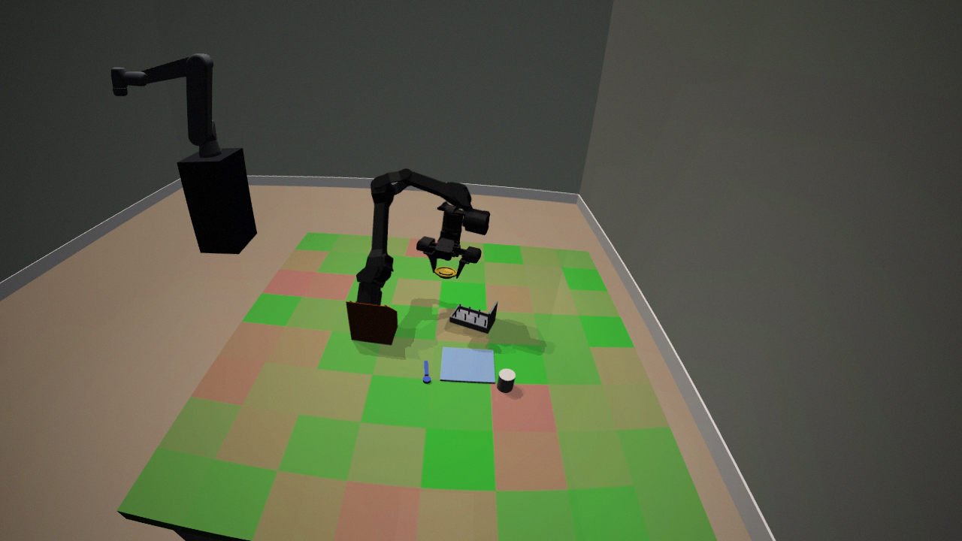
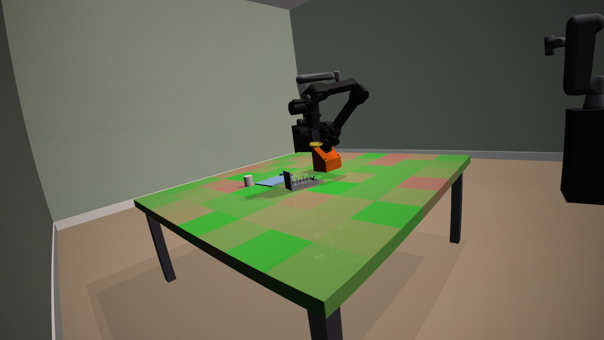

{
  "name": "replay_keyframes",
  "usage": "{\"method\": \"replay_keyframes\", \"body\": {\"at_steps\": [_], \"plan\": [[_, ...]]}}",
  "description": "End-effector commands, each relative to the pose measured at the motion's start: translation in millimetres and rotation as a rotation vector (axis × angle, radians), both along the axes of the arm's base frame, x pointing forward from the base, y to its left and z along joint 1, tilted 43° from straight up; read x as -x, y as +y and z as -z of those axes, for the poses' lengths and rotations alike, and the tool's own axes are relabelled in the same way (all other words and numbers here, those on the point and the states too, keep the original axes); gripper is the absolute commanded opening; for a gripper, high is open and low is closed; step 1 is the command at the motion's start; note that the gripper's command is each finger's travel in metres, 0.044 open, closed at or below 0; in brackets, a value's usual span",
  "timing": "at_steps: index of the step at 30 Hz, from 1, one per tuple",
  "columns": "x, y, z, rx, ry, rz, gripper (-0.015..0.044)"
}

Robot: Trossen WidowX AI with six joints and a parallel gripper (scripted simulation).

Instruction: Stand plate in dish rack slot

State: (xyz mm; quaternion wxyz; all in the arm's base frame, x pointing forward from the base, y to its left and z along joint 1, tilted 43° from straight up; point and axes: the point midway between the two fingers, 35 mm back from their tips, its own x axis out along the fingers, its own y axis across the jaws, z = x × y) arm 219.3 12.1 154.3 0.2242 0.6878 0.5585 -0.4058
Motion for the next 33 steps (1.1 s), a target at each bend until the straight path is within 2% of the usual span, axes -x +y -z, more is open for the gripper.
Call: {"method": "replay_keyframes", "body": {"at_steps": [1, 17, 33], "plan": [[1, 1, 12, 0.081, -0.011, -0.058, 0.0], [-7, 4, 64, 0.444, -0.109, -0.305, 0.0], [-24, 11, 92, 0.785, -0.285, -0.474, 0.0]]}}
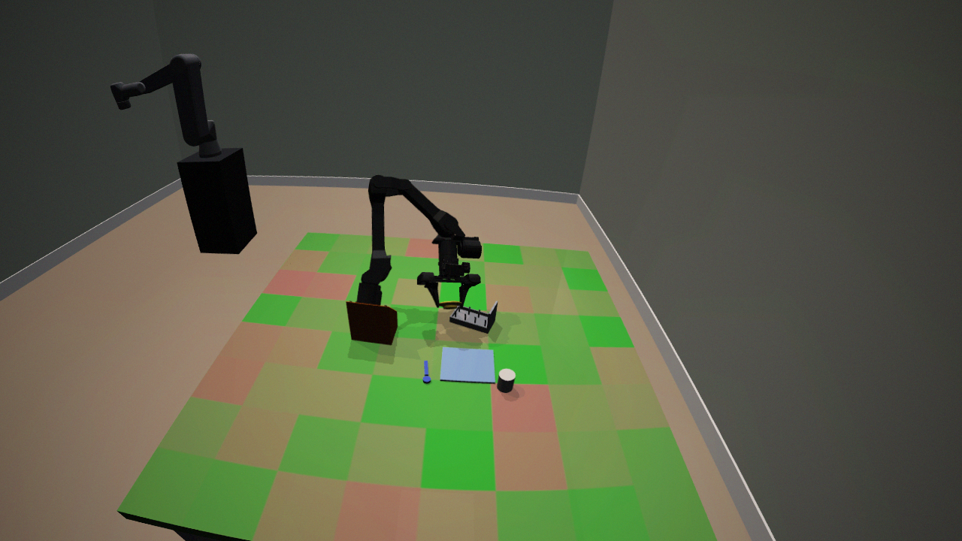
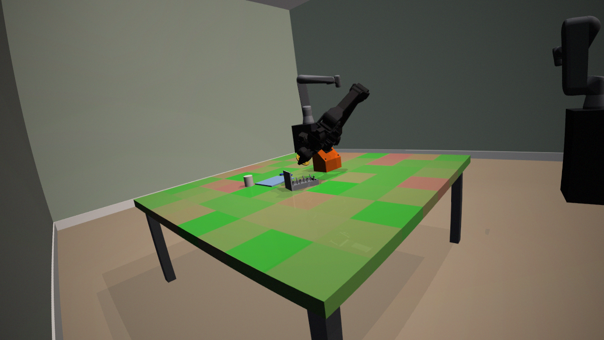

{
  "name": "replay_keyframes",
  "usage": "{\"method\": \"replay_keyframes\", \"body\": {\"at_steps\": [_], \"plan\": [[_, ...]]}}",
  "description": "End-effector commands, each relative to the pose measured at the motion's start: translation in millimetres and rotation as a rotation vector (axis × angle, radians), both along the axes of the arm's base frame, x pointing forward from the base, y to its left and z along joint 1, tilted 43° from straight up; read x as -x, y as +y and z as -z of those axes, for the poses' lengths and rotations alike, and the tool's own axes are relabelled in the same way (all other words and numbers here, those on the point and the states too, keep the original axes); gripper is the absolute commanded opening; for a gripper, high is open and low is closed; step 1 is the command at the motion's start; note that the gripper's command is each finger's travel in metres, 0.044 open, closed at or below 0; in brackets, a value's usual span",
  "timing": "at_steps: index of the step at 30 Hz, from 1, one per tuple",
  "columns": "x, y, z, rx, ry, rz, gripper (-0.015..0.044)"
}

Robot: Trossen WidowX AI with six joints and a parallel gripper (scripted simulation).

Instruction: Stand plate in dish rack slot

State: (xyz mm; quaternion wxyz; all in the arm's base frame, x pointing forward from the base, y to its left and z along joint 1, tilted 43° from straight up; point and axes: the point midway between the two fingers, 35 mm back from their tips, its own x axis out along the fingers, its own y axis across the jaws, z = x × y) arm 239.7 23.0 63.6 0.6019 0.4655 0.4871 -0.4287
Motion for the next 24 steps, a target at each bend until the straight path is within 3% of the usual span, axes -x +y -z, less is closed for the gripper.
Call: {"method": "replay_keyframes", "body": {"at_steps": [1, 24], "plan": [[-5, 1, 3, 0.069, -0.055, -0.03, 0.0], [-21, 28, 4, 0.412, -0.442, -0.202, 0.0]]}}
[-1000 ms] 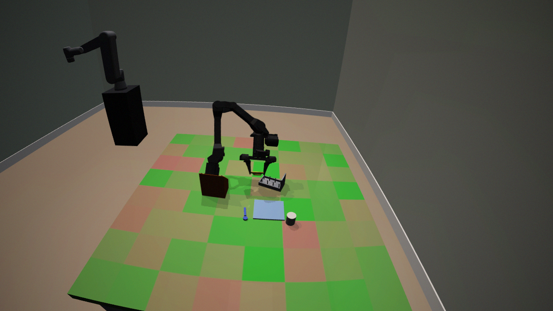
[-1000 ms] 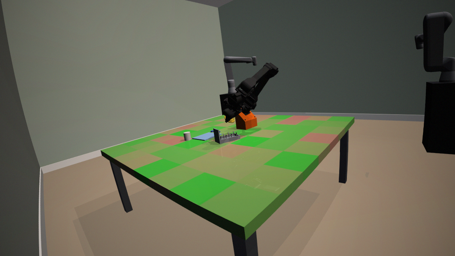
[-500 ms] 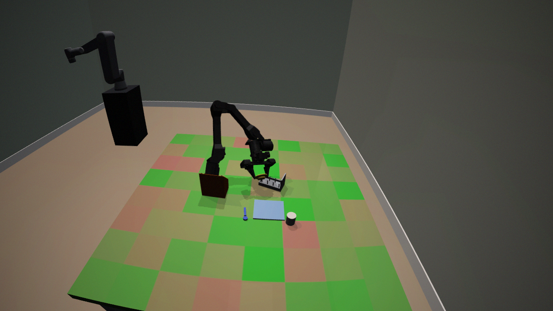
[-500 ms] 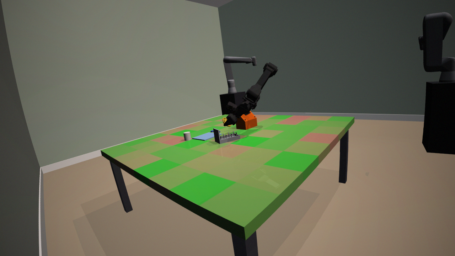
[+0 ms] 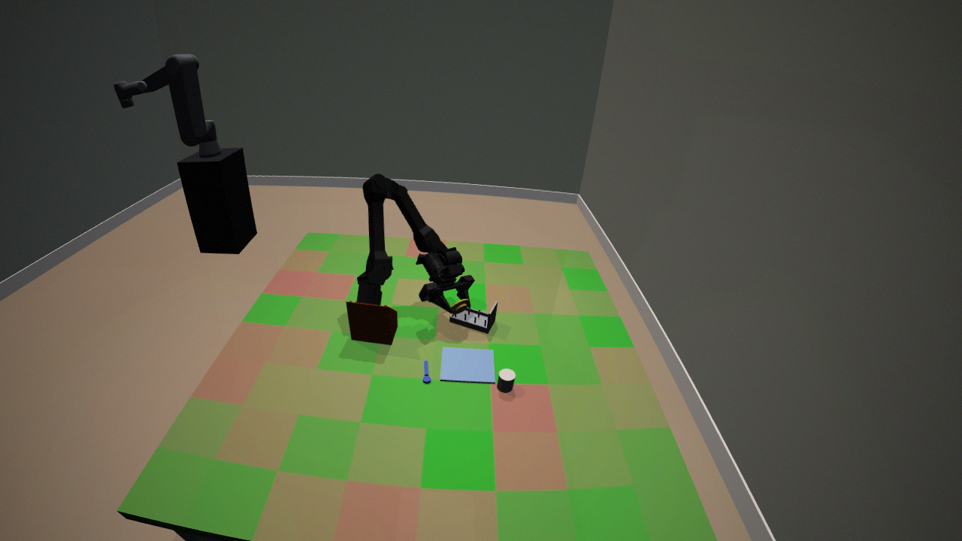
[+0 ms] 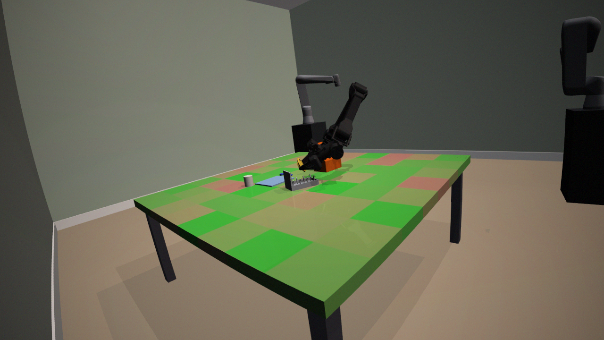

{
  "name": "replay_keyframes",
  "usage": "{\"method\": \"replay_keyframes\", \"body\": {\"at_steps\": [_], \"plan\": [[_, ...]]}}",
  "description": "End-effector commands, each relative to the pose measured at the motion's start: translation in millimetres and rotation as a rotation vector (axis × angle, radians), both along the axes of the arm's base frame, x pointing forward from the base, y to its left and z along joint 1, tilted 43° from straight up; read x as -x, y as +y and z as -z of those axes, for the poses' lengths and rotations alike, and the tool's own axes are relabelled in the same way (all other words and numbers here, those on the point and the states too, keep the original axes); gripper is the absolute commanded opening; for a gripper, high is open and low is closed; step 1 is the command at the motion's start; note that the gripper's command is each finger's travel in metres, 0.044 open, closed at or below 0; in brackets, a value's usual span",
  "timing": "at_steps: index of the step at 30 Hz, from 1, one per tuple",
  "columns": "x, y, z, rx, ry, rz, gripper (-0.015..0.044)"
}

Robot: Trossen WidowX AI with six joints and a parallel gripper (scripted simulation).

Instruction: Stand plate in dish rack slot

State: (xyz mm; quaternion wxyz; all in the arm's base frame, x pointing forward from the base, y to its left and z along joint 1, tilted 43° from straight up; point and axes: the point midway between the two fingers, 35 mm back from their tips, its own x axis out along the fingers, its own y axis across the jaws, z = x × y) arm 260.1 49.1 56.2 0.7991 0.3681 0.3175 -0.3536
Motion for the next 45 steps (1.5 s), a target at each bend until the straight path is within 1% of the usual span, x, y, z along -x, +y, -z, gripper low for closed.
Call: {"method": "replay_keyframes", "body": {"at_steps": [1, 15, 30, 40, 45], "plan": [[-1, 4, -4, 0.04, -0.075, -0.013, 0.0], [7, 24, -20, 0.149, -0.349, -0.071, 0.0], [31, 37, -41, 0.19, -0.64, -0.084, 0.0], [33, 38, -42, 0.19, -0.652, -0.083, 0.0], [28, 42, -35, 0.19, -0.649, -0.085, 0.0]]}}
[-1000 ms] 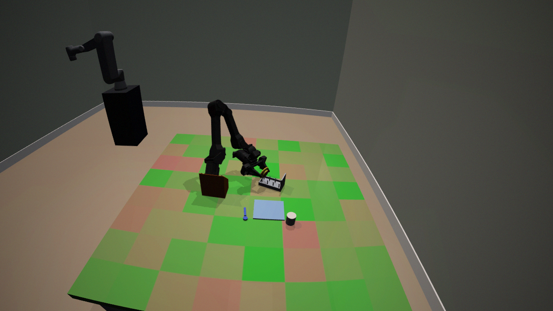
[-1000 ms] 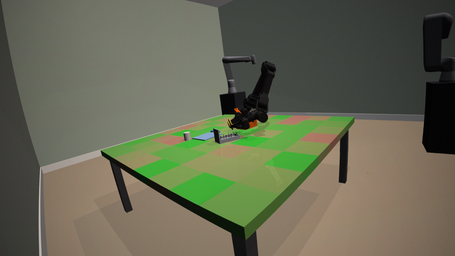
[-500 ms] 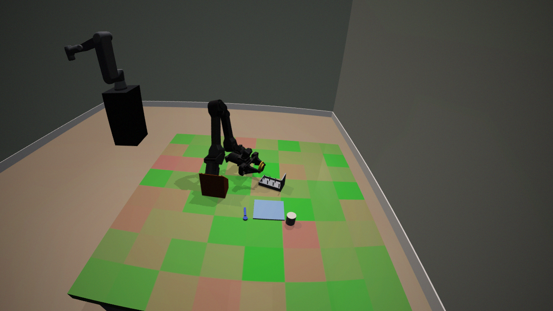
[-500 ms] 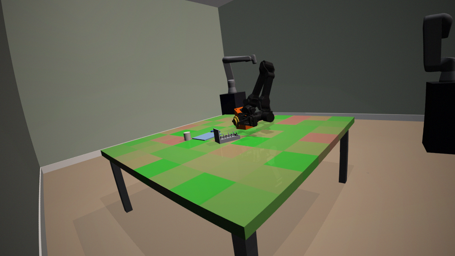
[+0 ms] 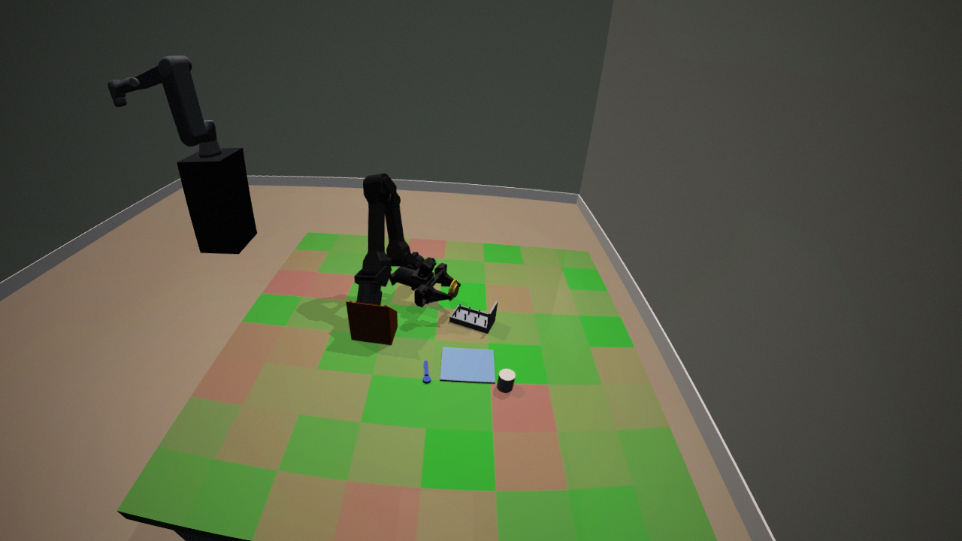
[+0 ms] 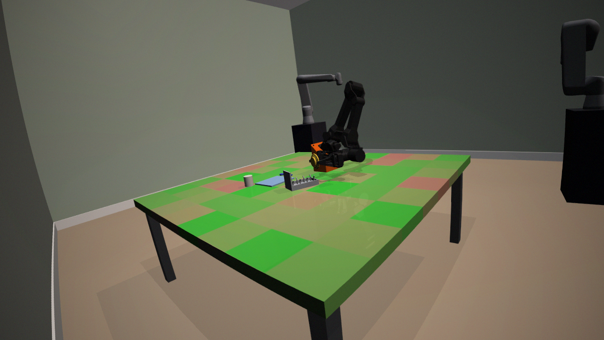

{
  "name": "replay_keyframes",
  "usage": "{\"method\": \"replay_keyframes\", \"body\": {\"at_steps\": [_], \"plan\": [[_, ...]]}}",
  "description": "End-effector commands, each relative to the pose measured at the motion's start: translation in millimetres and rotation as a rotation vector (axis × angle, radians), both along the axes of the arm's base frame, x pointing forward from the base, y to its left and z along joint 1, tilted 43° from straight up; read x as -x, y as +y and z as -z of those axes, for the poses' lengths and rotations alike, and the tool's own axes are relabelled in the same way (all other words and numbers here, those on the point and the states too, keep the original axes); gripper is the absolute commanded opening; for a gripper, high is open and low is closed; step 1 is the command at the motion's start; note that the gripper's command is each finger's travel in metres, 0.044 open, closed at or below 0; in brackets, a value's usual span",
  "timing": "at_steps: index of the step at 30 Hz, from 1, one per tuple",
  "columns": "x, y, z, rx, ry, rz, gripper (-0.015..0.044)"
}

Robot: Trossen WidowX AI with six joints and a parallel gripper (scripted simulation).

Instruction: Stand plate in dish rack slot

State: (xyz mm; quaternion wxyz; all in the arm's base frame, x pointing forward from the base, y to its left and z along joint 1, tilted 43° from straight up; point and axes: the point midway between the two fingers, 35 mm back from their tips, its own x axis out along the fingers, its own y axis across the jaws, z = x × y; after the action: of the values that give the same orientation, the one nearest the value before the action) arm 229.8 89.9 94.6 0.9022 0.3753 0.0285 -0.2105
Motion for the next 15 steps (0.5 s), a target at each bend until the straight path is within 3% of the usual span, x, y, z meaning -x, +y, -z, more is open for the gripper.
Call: {"method": "replay_keyframes", "body": {"at_steps": [1, 15], "plan": [[-3, 2, 4, 0.008, 0.001, 0.003, 0.0], [-19, 8, 23, 0.006, 0.0, 0.002, 0.0]]}}
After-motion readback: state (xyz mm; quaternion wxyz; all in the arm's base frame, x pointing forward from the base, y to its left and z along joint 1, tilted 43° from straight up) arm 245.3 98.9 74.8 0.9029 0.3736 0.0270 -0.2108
